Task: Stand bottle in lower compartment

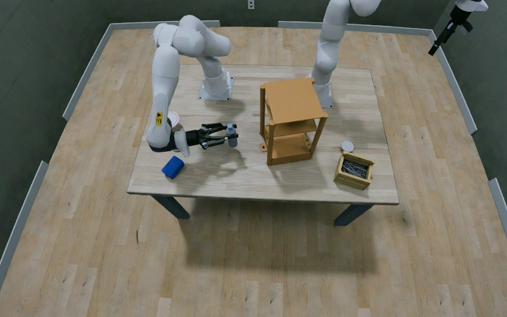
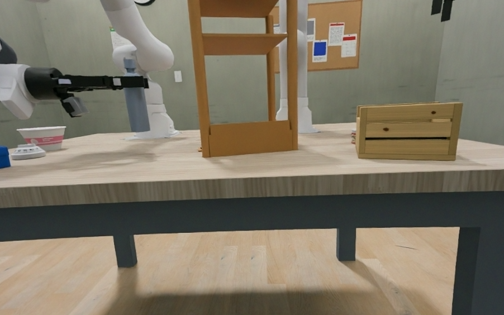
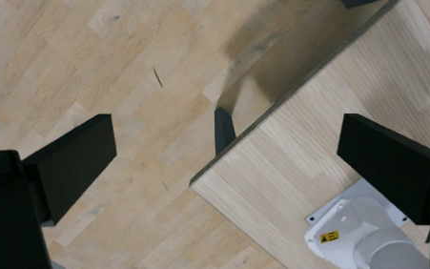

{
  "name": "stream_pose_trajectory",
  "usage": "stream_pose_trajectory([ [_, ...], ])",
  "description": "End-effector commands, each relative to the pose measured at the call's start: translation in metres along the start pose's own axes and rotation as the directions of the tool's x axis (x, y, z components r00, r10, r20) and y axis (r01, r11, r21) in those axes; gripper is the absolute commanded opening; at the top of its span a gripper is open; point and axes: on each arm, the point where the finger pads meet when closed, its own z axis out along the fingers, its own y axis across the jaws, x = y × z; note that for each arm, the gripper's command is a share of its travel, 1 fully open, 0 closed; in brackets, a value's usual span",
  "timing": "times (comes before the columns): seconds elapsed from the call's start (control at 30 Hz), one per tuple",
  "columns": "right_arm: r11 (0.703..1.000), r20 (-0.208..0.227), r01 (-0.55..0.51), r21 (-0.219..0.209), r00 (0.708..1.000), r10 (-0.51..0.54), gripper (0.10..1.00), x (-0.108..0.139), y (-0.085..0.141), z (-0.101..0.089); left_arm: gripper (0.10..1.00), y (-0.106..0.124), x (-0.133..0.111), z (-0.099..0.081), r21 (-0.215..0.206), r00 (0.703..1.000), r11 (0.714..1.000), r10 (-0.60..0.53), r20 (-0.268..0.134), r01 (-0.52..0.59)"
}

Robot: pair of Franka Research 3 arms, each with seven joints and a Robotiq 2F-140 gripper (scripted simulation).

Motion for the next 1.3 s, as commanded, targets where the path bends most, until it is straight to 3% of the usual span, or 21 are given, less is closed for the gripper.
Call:
stream_pose_trajectory([
  [0.0, 1.000, -0.004, 0.010, 0.007, 1.000, -0.010, 0.099, 0.000, -0.003, 0.008, 1.000, 0.000, 0.000, 0.000, 0.000, 1.000, 1.000, 0.000, 0.000, 0.000],
  [0.4, 1.000, -0.004, 0.010, 0.007, 1.000, -0.010, 0.099, 0.000, -0.003, 0.045, 1.000, 0.000, 0.000, 0.000, 0.000, 1.000, 1.000, 0.000, 0.000, 0.000],
  [0.8, 1.000, -0.004, 0.010, 0.007, 1.000, -0.010, 0.099, 0.000, -0.003, 0.069, 1.000, 0.000, 0.000, 0.000, 0.000, 1.000, 1.000, 0.000, 0.000, 0.000],
  [1.27, 1.000, -0.004, 0.010, 0.007, 1.000, -0.010, 0.099, 0.000, -0.004, 0.082, 1.000, 0.000, 0.000, 0.000, 0.000, 1.000, 1.000, 0.000, 0.000, 0.000],
])
